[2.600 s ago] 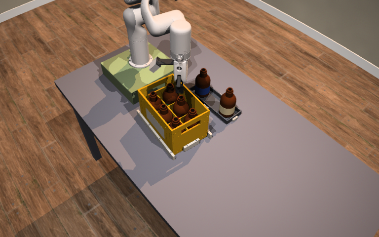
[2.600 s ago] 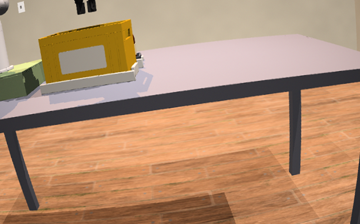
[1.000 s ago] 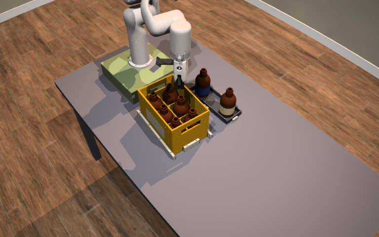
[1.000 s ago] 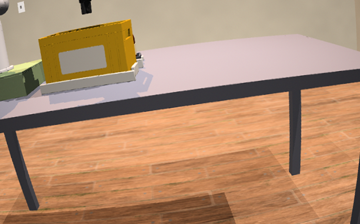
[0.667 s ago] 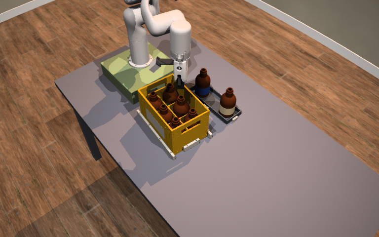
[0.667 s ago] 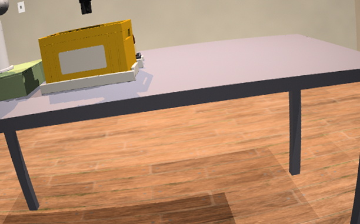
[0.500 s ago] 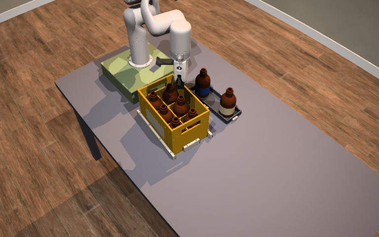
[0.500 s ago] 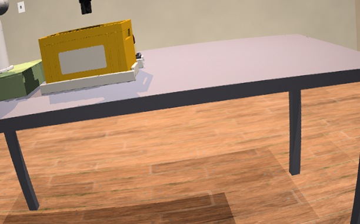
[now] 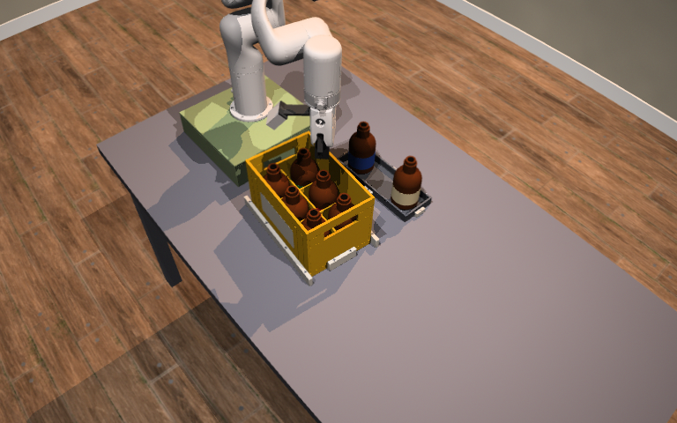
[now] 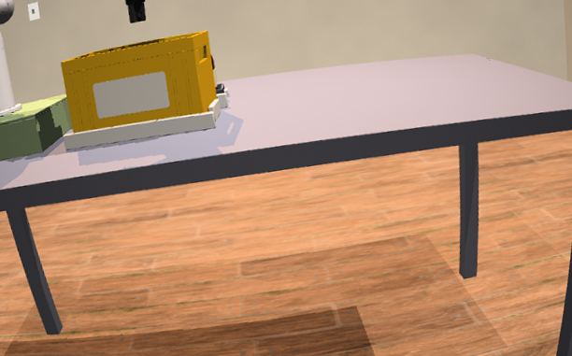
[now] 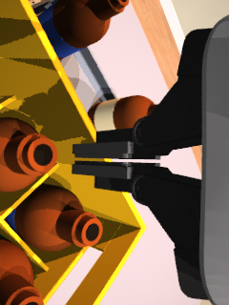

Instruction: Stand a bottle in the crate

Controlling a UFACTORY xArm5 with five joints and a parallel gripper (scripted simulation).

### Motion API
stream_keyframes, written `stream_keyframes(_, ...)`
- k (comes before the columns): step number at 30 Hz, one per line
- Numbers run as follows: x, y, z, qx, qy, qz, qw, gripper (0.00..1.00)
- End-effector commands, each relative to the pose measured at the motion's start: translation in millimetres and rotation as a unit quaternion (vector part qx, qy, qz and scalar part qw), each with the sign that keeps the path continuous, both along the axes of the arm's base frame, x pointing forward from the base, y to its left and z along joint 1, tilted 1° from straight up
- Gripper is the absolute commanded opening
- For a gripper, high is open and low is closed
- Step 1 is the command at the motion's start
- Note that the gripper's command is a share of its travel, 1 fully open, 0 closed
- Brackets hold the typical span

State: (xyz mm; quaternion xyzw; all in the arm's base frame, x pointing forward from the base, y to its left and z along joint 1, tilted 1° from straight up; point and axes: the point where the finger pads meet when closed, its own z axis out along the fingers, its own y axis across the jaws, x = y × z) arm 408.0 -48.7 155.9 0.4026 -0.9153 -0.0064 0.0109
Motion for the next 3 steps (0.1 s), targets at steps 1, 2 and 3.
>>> stream_keyframes(1, 1.1, -0.1, 1.4, 0.000, -0.002, 0.000, 1.000, 0.00)
stream_keyframes(2, 1.1, -0.1, 1.4, 0.000, -0.002, 0.000, 1.000, 0.00)
stream_keyframes(3, 1.1, -0.1, 1.4, 0.000, -0.002, 0.000, 1.000, 0.00)
